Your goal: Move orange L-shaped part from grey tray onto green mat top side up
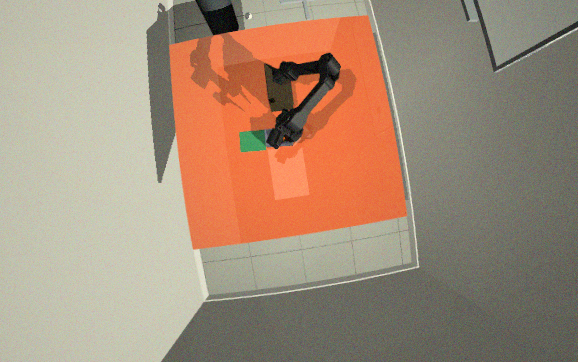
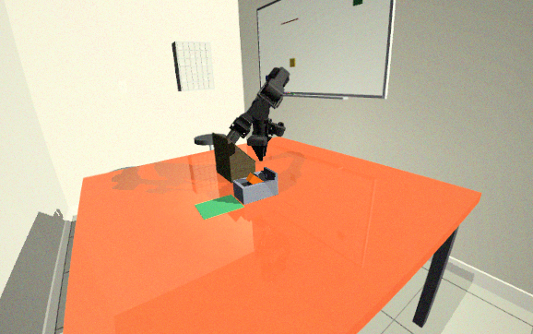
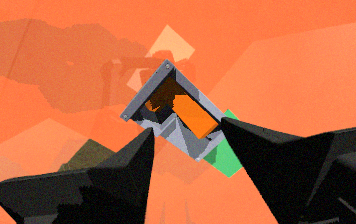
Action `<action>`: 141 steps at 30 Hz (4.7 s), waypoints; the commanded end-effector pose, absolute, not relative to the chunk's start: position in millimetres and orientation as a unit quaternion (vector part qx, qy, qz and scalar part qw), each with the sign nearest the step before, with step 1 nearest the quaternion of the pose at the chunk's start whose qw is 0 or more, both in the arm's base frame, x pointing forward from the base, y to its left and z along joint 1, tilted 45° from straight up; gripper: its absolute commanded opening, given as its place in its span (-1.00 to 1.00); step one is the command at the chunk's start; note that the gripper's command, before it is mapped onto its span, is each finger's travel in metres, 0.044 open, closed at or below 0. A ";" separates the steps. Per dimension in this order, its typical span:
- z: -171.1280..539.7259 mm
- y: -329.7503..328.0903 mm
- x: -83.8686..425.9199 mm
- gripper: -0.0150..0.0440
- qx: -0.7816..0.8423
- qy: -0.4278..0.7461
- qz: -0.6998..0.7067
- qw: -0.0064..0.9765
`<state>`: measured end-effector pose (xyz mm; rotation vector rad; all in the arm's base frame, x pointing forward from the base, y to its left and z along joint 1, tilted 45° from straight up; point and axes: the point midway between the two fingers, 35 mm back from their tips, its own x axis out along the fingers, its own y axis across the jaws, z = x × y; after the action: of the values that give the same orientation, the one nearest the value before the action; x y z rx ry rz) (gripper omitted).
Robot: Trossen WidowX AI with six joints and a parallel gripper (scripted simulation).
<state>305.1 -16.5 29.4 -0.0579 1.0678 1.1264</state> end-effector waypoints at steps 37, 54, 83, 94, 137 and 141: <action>-32.8 -11.6 306.3 0.46 -0.272 0.276 0.652 0.652; -52.2 8.1 305.8 0.46 -0.271 0.275 0.652 0.653; -53.9 11.3 307.0 -0.49 -0.277 0.273 0.651 0.652; -47.5 4.2 306.5 -0.49 -0.274 0.274 0.651 0.652; -0.4 -43.6 305.9 -0.49 -0.272 0.276 0.652 0.652; 4.2 -48.2 305.9 -0.49 -0.272 0.277 0.652 0.652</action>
<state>305.3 -43.9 -0.8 -0.6072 0.6289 1.4793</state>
